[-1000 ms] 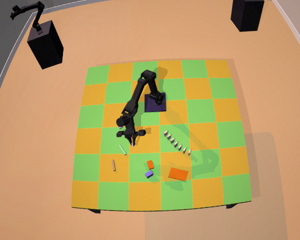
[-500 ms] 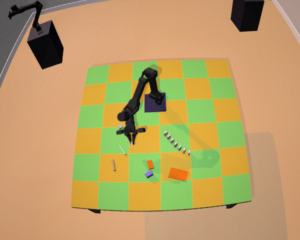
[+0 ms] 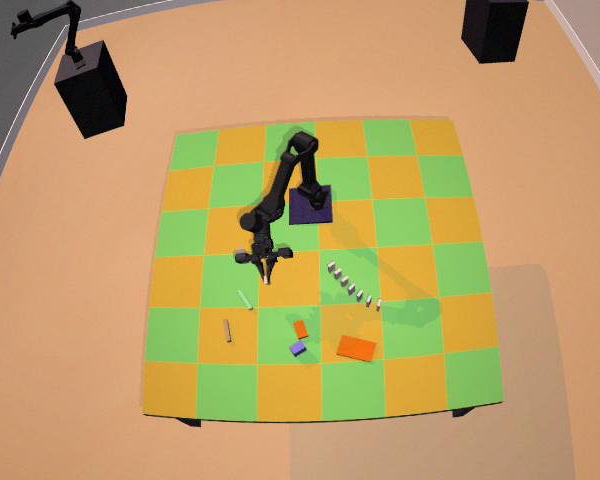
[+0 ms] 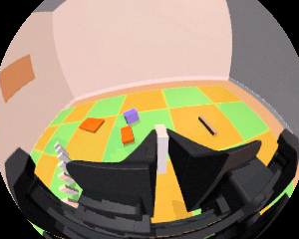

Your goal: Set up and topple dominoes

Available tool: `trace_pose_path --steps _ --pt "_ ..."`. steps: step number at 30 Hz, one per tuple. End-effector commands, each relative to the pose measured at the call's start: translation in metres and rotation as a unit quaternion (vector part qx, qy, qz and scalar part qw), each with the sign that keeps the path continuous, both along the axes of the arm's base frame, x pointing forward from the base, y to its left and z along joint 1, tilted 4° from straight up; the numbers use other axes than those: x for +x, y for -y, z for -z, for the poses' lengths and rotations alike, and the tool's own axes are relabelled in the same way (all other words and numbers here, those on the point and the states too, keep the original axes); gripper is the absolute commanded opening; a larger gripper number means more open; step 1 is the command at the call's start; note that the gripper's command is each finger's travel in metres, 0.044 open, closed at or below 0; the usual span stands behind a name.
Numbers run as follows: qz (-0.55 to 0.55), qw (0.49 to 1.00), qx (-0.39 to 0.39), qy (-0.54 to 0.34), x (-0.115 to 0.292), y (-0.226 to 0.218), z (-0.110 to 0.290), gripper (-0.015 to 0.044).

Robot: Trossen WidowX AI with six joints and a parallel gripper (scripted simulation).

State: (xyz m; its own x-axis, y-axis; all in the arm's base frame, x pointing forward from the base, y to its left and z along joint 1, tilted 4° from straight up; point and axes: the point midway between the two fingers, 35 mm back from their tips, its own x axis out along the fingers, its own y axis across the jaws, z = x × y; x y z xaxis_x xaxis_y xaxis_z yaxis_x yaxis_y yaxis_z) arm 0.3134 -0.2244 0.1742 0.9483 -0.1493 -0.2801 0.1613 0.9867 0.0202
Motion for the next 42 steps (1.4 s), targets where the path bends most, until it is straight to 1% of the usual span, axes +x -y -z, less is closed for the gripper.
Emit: trace_pose_path --steps 1,19,37,42 --pt "-0.008 1.0 -0.005 0.023 -0.008 -0.008 0.001 0.0028" --pt "-0.044 0.991 -0.066 0.106 -0.045 -0.04 -0.001 0.0028" --pt "-0.045 0.991 -0.069 0.109 -0.046 -0.042 -0.001 0.0028" --pt "-0.046 0.991 -0.07 0.107 -0.044 -0.039 0.006 0.0028"
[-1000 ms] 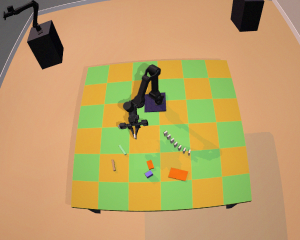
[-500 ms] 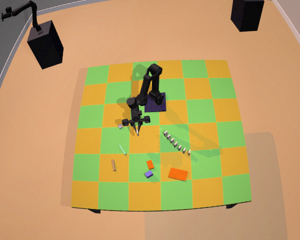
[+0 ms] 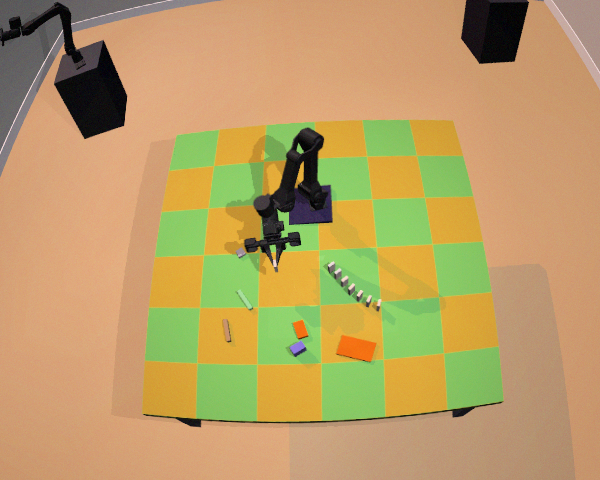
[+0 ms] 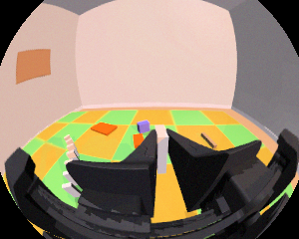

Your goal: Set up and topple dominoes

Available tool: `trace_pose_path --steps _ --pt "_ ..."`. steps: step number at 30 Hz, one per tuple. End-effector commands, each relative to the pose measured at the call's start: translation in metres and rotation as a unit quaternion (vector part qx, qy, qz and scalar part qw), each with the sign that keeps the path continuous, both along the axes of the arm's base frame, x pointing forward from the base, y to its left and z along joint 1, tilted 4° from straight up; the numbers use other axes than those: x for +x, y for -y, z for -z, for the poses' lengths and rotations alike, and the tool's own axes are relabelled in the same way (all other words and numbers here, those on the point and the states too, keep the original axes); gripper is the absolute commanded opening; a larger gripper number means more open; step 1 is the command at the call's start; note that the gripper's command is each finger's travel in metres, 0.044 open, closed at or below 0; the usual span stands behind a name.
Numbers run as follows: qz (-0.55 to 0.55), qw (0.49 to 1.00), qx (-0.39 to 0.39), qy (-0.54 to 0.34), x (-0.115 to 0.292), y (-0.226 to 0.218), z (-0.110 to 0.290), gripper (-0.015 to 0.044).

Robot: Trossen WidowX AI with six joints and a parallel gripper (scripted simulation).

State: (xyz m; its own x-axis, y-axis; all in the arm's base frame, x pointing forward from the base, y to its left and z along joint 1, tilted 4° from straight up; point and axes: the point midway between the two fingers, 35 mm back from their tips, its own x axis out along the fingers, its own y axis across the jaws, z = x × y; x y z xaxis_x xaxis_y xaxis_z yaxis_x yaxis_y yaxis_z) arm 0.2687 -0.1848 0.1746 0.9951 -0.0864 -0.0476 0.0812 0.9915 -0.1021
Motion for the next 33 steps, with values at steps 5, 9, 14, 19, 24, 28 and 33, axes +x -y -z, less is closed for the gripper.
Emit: trace_pose_path --steps 5,9,14,19,24,28,33 --pt "-0.003 1.0 0.002 -0.005 0.004 0.004 0.018 0.0028" --pt "-0.003 1.0 0.0 -0.008 0.006 0.006 0.027 0.0028" --pt "-0.004 1.0 -0.003 -0.01 0.008 0.008 0.038 0.0028" --pt "-0.005 1.0 -0.005 -0.013 0.01 0.01 0.05 0.0028" --pt "-0.006 1.0 -0.007 -0.016 0.011 0.011 0.062 0.0028" --pt "-0.007 1.0 -0.009 -0.018 0.012 0.011 0.071 0.0028" --pt "-0.008 1.0 -0.011 -0.02 0.012 0.011 0.083 0.0028"
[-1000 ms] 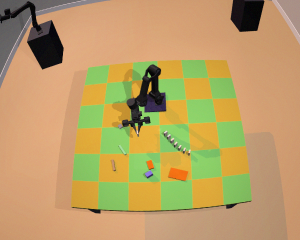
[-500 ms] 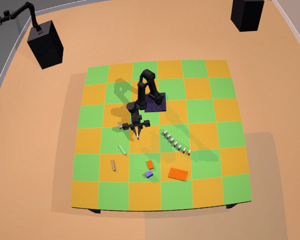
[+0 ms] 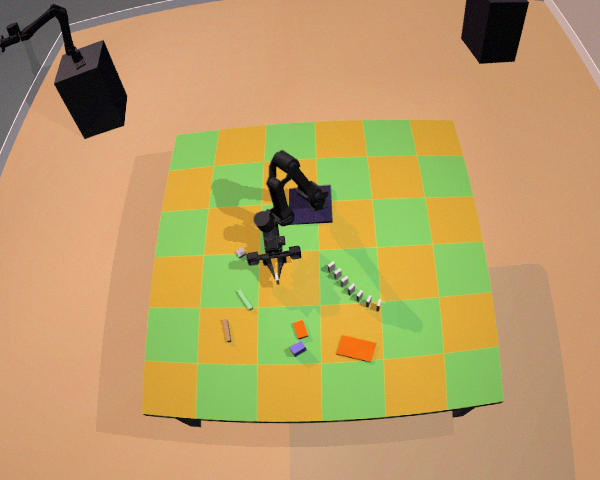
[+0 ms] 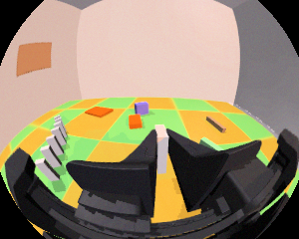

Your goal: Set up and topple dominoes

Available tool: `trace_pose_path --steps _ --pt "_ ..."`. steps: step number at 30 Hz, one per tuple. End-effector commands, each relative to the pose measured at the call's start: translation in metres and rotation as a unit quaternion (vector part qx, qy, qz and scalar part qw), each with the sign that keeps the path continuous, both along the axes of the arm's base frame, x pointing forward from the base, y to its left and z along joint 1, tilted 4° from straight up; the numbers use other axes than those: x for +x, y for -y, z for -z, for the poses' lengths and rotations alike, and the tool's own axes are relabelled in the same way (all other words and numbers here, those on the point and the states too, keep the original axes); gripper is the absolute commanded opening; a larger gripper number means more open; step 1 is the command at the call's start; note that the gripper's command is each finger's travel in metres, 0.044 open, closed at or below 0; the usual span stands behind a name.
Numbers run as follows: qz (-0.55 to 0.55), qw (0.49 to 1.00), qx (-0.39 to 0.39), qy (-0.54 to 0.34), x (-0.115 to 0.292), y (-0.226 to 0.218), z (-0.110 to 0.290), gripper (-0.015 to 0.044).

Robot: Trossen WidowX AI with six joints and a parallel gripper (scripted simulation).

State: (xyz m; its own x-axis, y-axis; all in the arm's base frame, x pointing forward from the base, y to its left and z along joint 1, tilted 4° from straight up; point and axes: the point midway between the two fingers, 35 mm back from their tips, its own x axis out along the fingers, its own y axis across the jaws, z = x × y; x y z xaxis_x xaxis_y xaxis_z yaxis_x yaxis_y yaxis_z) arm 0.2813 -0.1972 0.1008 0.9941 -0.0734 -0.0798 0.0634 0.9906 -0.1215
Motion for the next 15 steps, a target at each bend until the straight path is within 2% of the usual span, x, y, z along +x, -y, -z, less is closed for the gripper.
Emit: trace_pose_path --steps 1,15 --pt "-0.001 1.0 -0.003 -0.004 -0.001 -0.002 0.012 0.0028" --pt "-0.003 1.0 -0.008 -0.01 -0.002 -0.005 0.036 0.0028"
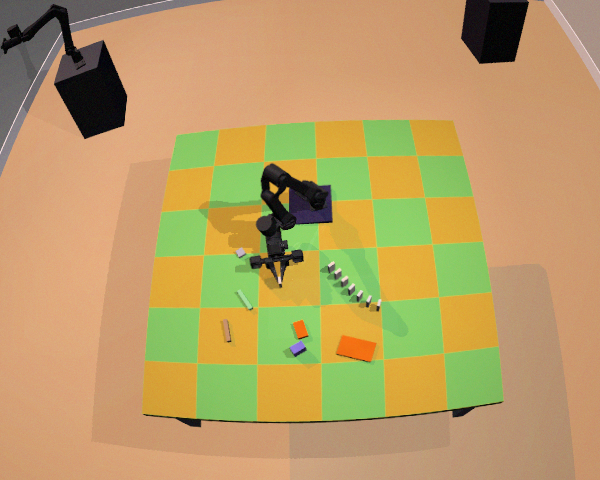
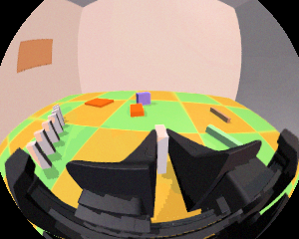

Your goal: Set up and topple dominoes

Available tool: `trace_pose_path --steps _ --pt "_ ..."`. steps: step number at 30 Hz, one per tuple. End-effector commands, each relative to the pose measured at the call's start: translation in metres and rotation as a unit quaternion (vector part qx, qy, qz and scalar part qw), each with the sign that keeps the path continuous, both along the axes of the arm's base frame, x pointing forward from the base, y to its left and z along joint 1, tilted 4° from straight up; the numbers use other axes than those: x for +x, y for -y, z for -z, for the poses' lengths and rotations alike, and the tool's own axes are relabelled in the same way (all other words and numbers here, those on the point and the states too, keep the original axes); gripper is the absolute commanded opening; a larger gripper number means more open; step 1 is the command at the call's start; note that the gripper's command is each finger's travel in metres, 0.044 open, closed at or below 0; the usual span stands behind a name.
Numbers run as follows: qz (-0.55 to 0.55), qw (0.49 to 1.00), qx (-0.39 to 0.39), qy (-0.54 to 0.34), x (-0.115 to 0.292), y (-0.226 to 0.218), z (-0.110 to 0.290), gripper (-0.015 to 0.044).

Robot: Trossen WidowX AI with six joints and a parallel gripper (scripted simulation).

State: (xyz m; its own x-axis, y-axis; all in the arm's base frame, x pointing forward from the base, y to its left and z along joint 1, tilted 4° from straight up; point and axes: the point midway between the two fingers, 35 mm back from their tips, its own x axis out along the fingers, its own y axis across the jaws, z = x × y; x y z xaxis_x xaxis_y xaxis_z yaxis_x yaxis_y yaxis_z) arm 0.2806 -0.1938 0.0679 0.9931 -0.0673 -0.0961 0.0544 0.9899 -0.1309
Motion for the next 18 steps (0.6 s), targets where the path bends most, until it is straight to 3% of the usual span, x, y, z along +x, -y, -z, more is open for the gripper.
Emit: trace_pose_path --steps 1,8,18 --pt "0.0 1.0 -0.004 -0.001 -0.001 -0.0013 0.0033 0.0028" --pt "0.0 1.0 -0.004 -0.001 -0.001 -0.0013 0.0033 0.0028" --pt "0.0 1.0 -0.004 -0.001 -0.001 -0.0013 0.0033 0.0291"
